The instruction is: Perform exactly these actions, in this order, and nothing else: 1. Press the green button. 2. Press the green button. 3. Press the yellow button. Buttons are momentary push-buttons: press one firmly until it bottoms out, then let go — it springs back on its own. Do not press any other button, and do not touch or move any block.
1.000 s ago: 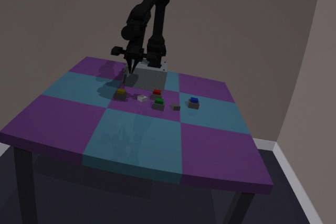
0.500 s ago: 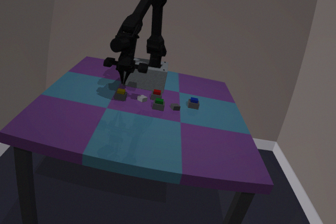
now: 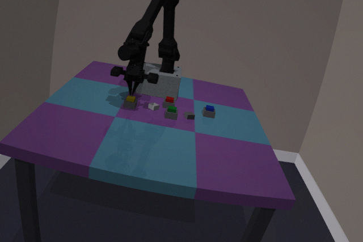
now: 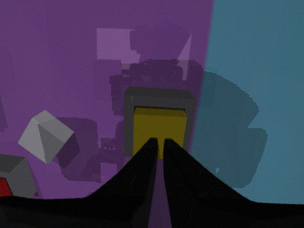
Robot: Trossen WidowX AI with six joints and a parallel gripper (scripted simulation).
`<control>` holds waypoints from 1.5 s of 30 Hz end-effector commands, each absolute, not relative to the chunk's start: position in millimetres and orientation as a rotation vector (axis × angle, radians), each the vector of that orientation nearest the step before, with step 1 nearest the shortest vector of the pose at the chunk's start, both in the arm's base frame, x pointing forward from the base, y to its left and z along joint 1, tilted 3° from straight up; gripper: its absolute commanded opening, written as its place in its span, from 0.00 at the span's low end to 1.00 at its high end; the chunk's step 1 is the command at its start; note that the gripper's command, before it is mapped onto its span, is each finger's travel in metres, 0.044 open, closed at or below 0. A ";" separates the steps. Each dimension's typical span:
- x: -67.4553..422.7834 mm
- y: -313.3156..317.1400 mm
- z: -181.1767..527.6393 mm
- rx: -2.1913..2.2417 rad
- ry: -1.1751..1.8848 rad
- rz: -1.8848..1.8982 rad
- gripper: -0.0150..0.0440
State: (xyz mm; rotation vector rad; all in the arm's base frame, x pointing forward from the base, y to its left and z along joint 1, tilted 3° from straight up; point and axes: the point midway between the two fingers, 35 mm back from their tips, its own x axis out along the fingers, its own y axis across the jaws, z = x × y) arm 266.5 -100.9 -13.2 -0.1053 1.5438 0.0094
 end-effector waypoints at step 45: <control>295.8 3.2 18.1 -0.094 1.545 0.026 0.69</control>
